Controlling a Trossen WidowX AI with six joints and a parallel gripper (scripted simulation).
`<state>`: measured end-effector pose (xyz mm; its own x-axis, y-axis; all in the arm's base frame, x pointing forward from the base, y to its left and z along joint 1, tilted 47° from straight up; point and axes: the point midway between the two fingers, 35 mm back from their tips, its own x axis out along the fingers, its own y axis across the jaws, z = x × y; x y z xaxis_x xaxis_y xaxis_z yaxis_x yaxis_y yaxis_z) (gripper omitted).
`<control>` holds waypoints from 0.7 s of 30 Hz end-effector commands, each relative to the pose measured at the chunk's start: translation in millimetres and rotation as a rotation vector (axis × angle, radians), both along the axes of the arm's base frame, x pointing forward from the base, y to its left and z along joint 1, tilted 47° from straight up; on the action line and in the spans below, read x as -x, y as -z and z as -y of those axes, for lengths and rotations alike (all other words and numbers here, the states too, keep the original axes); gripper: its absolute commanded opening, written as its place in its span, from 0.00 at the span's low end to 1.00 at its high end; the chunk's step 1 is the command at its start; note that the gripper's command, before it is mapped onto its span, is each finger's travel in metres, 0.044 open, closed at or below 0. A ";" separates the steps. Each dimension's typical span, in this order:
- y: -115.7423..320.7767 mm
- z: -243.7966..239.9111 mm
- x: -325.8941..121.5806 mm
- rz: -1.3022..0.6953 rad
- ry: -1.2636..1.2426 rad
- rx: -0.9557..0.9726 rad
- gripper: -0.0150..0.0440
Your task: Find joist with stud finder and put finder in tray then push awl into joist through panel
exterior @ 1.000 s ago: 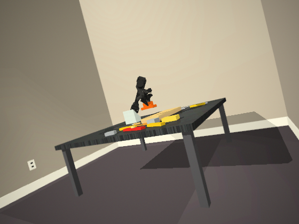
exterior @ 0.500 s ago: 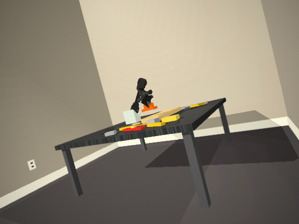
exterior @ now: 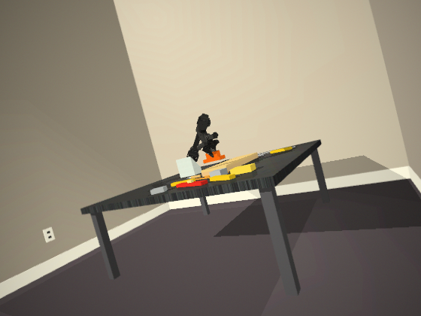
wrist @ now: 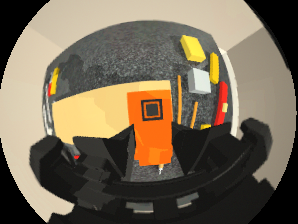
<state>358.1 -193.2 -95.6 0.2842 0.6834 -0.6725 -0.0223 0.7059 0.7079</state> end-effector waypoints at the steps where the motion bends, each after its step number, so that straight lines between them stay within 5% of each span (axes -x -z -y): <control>1: 2.3 -3.0 -0.8 0.003 0.007 -0.004 0.25; 21: 20.0 -21.8 -0.9 0.004 0.007 -0.005 0.25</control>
<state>358.3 -174.1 -113.4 0.2856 0.6834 -0.6718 -0.0232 0.7058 0.7081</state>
